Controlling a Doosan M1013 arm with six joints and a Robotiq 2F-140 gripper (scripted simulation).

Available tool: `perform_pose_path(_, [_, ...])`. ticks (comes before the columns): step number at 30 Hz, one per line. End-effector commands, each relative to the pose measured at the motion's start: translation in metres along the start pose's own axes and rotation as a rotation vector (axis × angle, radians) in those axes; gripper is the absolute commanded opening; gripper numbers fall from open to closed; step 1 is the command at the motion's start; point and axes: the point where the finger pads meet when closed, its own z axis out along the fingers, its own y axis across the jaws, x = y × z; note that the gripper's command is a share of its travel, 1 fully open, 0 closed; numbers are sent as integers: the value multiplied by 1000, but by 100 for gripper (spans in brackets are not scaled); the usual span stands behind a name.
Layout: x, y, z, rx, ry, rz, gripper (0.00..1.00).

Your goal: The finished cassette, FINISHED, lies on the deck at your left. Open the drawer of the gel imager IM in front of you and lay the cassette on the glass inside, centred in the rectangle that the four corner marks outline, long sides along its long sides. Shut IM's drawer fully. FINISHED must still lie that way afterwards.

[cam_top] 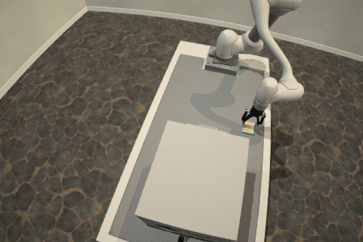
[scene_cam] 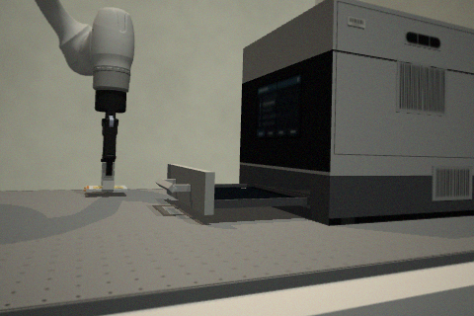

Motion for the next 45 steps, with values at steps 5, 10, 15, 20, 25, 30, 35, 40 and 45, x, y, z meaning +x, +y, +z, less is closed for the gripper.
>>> perform_pose_path(5, [-1,2,-15,-3,0,-5,10])
perform_pose_path(10, [-1,2,-19,-3,0,-5,10])
perform_pose_path(15, [-1,2,-25,-3,0,-5,10])
perform_pose_path(20, [-1,2,-32,-3,0,-5,10])
perform_pose_path(25, [-1,2,-37,-3,0,-5,10])
perform_pose_path(30, [-1,2,-43,-3,0,-5,10])
perform_pose_path(35, [-1,2,-49,-3,0,-5,10])
perform_pose_path(40, [-1,2,-51,-3,0,-5,10])
perform_pose_path(45, [-1,2,-51,-3,0,-5,10])
